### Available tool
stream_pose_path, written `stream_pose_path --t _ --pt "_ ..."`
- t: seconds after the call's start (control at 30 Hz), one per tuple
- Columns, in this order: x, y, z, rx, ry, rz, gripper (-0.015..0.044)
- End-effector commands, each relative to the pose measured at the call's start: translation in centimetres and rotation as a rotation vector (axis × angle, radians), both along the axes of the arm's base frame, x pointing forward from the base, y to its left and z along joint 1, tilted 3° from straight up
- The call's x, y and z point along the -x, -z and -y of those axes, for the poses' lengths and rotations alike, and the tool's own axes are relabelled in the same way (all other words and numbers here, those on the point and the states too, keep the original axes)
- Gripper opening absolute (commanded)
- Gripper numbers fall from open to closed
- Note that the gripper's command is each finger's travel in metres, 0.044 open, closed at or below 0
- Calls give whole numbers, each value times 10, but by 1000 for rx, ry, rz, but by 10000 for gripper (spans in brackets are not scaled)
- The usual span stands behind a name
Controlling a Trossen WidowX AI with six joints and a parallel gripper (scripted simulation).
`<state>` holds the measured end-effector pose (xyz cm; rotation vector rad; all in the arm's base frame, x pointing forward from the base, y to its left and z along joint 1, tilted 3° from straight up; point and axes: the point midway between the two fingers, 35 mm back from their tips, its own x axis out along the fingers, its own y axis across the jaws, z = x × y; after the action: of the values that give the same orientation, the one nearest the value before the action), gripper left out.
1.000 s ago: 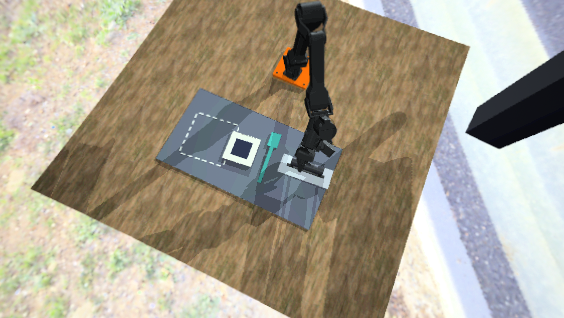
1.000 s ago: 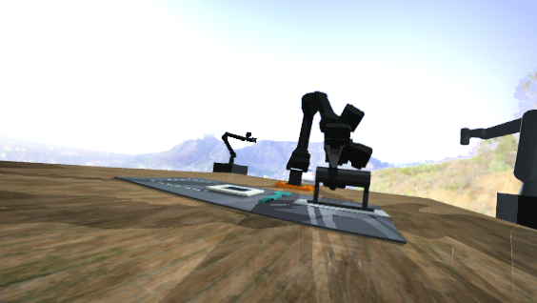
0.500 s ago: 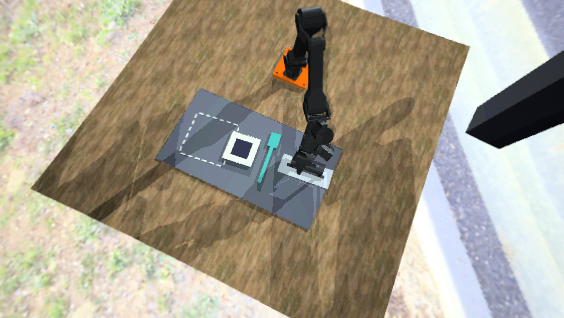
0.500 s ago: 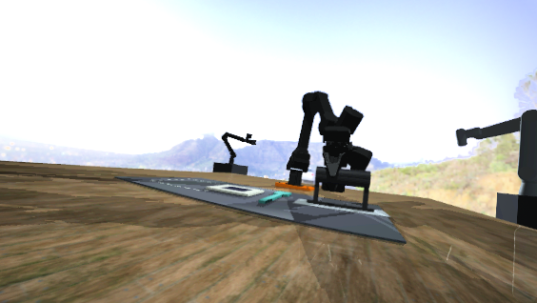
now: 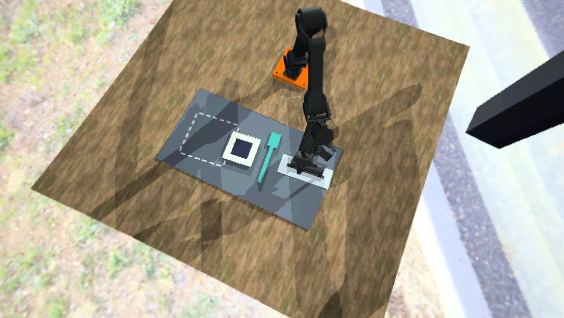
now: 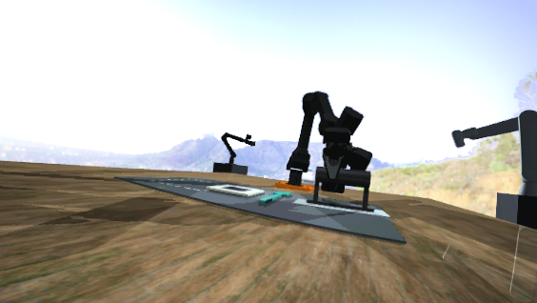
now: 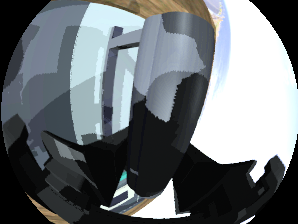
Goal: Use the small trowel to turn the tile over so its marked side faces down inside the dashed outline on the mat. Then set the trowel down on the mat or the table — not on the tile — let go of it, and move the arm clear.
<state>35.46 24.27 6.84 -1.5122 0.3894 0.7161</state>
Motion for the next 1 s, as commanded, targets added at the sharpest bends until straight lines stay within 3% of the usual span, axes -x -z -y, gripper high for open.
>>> stream_pose_path --t 0.0,0.17,0.6,0.97 --pt "0 1 -1 0 -2 -1 49" --pt "0 1 -1 0 -2 -1 0" --pt "-1 -57 2 -1 1 1 0" --pt "-1 -60 3 1 0 1 0"
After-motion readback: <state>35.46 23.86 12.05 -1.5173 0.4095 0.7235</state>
